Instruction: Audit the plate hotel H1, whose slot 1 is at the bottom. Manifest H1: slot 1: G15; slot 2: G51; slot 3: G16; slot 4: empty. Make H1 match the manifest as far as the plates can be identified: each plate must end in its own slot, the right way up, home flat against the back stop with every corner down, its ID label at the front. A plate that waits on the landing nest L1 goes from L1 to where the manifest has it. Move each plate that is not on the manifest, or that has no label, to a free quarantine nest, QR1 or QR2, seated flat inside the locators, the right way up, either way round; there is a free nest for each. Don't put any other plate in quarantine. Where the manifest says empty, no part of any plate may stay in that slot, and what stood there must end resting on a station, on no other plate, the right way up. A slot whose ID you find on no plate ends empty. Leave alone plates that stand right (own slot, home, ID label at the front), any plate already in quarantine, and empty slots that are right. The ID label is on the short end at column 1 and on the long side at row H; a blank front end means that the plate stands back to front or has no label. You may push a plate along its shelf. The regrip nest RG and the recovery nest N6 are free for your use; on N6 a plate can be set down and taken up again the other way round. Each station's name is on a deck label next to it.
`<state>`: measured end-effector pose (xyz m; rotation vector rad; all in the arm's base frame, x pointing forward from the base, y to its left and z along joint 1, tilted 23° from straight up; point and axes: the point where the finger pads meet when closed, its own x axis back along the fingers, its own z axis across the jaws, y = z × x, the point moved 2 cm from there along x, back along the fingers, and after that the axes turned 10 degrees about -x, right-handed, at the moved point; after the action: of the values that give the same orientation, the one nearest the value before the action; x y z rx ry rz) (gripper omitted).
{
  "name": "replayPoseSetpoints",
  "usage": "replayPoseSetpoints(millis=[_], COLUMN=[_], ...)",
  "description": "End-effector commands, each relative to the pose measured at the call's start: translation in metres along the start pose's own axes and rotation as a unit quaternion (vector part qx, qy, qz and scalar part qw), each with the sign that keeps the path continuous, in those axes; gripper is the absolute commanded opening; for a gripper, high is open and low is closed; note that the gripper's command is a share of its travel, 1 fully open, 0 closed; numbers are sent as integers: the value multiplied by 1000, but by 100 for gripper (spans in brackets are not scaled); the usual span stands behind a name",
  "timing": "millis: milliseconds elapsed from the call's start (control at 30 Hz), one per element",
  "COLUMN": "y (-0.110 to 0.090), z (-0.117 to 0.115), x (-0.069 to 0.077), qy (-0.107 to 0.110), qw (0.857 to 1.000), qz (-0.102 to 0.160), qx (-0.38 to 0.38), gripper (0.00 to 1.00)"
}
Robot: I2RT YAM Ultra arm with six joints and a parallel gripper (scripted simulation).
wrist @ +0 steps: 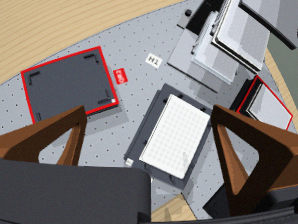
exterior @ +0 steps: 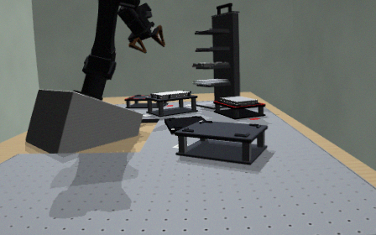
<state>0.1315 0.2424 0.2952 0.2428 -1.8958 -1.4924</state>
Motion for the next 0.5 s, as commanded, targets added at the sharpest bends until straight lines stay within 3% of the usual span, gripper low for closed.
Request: replayPoseSetpoints(millis=[0,100,467], y=[2,4,26], z=[10,12,39], x=[1,-1,-15], qy=[30,34,80], qw=[998,997,980], qz=[25,31,96], qx=[46,55,154], gripper=[100,100,100])
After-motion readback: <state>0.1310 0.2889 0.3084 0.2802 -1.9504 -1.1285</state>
